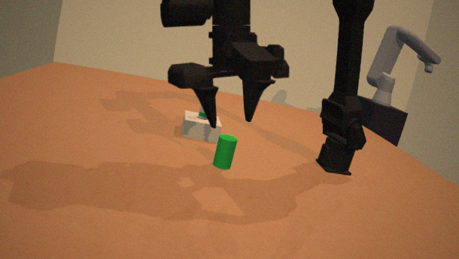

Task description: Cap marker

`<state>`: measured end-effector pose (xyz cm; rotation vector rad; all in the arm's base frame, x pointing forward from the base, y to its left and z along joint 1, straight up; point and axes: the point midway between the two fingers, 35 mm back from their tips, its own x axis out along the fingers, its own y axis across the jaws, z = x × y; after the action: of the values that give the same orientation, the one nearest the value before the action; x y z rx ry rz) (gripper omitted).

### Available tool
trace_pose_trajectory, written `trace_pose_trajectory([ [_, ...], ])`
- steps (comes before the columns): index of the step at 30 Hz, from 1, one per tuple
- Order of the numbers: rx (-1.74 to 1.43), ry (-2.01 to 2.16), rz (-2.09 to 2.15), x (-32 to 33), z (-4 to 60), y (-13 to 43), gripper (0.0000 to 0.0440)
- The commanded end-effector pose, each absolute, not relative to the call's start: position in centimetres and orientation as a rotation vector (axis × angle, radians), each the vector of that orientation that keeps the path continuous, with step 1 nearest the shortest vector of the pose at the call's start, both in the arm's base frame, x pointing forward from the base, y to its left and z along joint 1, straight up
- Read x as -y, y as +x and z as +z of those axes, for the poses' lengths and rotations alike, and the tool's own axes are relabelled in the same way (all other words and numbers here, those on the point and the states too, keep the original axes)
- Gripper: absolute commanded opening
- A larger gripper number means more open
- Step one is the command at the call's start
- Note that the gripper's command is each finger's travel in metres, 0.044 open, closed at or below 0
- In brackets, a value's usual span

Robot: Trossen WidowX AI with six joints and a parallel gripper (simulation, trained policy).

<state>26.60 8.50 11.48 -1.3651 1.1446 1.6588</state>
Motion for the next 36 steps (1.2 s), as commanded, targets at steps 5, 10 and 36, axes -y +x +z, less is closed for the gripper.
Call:
trace_pose_trajectory([
  [5,-1.144,-1.38,1.716,-8.2,9.3,26.2,0.0284],
  [10,-1.128,-1.396,1.746,-8.1,8.0,26.1,0.0272],
  [36,-0.992,-1.569,1.717,-7.5,8.1,27.2,0.0139],
])
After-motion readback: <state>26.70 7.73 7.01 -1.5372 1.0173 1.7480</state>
